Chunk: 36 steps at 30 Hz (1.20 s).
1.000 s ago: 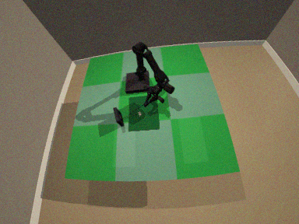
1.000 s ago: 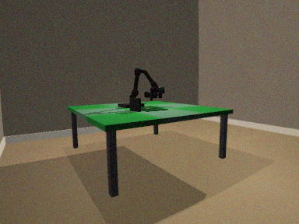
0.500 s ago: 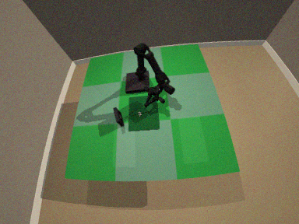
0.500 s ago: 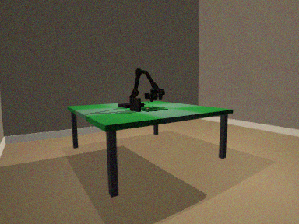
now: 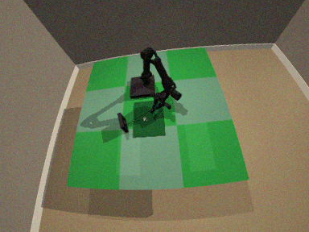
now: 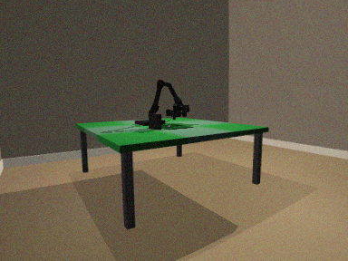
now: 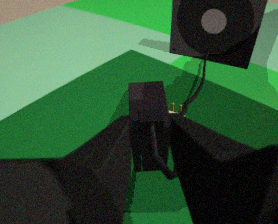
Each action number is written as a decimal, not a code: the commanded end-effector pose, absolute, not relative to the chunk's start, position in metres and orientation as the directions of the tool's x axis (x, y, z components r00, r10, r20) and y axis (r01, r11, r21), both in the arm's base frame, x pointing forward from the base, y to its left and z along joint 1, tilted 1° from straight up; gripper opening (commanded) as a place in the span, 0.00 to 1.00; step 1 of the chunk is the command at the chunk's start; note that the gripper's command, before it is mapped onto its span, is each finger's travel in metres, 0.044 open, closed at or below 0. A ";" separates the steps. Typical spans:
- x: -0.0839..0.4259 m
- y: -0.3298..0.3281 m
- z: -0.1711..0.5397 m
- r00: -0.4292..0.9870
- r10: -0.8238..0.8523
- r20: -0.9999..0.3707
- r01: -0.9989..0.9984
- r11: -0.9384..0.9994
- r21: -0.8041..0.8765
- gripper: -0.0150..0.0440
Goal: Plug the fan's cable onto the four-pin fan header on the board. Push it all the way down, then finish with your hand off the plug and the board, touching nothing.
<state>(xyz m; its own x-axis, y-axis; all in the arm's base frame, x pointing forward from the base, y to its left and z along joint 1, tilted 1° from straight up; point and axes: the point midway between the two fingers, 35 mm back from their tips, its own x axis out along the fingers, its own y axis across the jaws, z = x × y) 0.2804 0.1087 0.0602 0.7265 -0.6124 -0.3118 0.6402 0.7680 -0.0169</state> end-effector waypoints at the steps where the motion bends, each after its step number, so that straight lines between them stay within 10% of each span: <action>1: 0.280 0.109 0.056 0.727 -0.613 -0.309 0.641 0.767 -0.013 0.25; 36: 0.280 0.109 0.026 0.727 -0.613 -0.309 0.641 0.767 -0.014 0.25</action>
